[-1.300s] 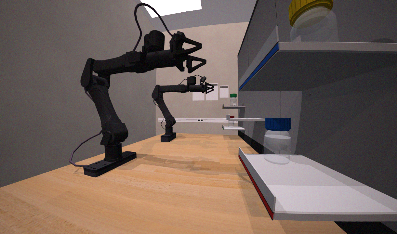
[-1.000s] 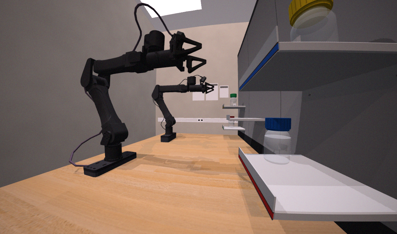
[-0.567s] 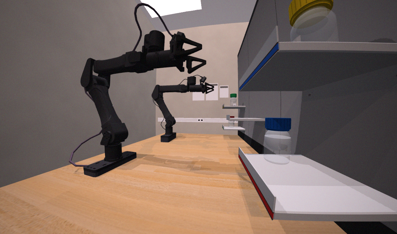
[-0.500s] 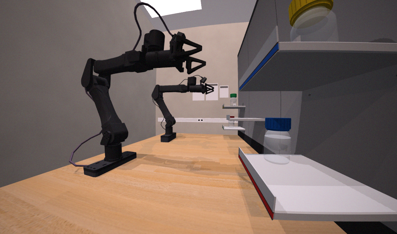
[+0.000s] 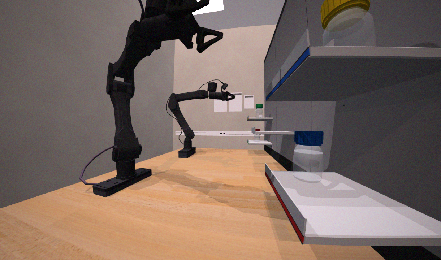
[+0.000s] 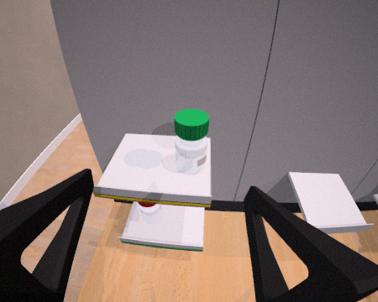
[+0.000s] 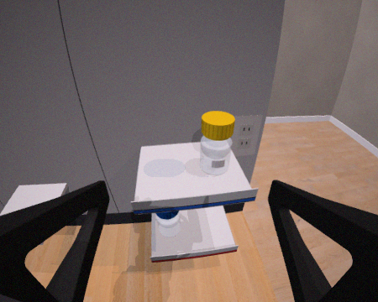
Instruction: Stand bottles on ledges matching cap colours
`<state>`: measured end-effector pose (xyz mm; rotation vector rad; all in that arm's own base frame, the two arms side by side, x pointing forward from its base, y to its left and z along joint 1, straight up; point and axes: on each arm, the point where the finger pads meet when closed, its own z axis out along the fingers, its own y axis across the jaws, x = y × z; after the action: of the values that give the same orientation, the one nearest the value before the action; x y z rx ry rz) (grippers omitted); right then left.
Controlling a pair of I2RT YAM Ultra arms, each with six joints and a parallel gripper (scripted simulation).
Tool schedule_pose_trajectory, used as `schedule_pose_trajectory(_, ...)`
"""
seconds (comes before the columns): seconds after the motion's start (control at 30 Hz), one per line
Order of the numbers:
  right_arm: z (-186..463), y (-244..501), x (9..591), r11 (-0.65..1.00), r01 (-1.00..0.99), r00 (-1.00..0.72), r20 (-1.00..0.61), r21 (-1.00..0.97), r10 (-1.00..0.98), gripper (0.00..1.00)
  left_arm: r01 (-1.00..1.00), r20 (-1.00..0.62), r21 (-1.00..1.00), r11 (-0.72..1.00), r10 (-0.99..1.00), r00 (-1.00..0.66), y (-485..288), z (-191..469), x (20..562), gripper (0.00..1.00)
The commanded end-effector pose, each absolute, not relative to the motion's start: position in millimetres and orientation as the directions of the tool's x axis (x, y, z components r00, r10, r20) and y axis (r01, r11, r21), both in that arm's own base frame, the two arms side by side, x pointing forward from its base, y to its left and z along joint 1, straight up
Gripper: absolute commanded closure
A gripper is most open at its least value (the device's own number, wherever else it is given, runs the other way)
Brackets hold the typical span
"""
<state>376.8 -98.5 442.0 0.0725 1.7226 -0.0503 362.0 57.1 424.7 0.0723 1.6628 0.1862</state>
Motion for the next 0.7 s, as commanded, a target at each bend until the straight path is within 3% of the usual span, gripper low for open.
schedule_pose_trajectory(0.0, 440.4, -109.6, 376.3, 0.999, 0.049, -0.235, -0.972, 0.008, 0.019, 0.0, -0.059, -0.98, 0.18, 0.982, 0.174, -0.097, 57.3, 436.5, 352.7, 0.0)
schedule_pose_trajectory(0.67, 464.7, -144.2, 377.3, 0.994, 0.107, -0.222, -0.975, -0.012, 0.012, 0.0, -0.047, -0.978, 0.185, 0.982, 0.179, -0.103, 55.6, 434.8, 352.6, 0.0)
